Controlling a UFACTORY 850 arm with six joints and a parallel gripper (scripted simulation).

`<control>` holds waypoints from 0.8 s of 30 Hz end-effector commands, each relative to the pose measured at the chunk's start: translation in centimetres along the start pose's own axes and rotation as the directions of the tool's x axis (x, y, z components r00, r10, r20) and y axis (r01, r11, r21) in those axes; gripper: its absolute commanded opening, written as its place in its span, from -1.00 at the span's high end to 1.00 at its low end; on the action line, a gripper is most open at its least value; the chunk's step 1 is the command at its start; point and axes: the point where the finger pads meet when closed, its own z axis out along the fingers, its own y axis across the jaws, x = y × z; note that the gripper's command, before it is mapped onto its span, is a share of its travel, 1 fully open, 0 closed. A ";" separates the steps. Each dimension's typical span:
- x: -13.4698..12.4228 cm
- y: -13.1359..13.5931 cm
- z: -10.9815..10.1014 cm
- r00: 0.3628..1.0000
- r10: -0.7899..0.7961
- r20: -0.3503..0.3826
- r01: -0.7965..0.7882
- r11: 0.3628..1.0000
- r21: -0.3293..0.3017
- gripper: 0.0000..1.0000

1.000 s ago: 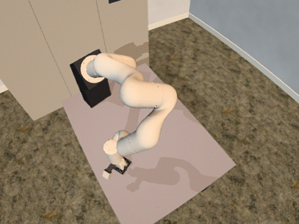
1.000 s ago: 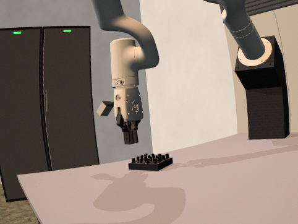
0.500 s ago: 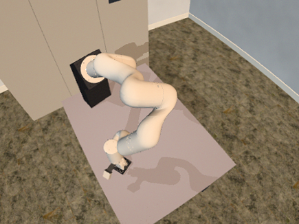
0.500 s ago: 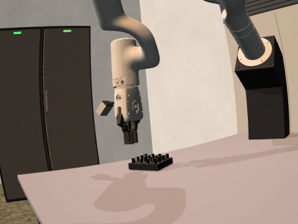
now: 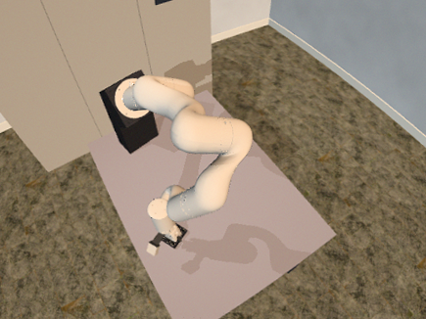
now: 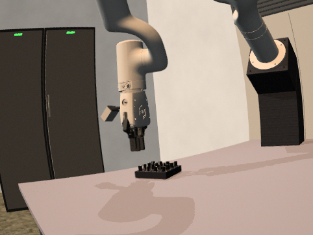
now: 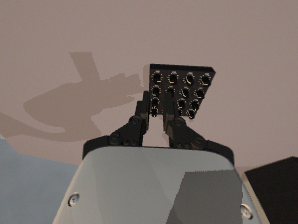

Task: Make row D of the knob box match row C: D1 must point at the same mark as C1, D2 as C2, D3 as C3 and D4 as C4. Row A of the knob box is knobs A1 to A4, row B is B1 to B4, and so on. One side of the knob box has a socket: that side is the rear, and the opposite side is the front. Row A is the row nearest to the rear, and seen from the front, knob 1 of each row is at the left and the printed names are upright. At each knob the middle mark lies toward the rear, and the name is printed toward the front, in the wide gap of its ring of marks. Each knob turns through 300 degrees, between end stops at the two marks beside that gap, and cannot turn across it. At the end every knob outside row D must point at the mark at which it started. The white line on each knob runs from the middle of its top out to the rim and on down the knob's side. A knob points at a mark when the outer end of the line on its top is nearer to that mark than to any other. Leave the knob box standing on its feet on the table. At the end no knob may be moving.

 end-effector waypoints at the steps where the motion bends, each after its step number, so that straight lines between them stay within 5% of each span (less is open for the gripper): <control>1: 0.0 0.0 0.0 1.000 0.000 -0.001 0.000 1.000 0.000 0.61; 24: 0.0 0.0 0.4 1.000 -0.010 -0.001 0.010 1.000 0.001 0.61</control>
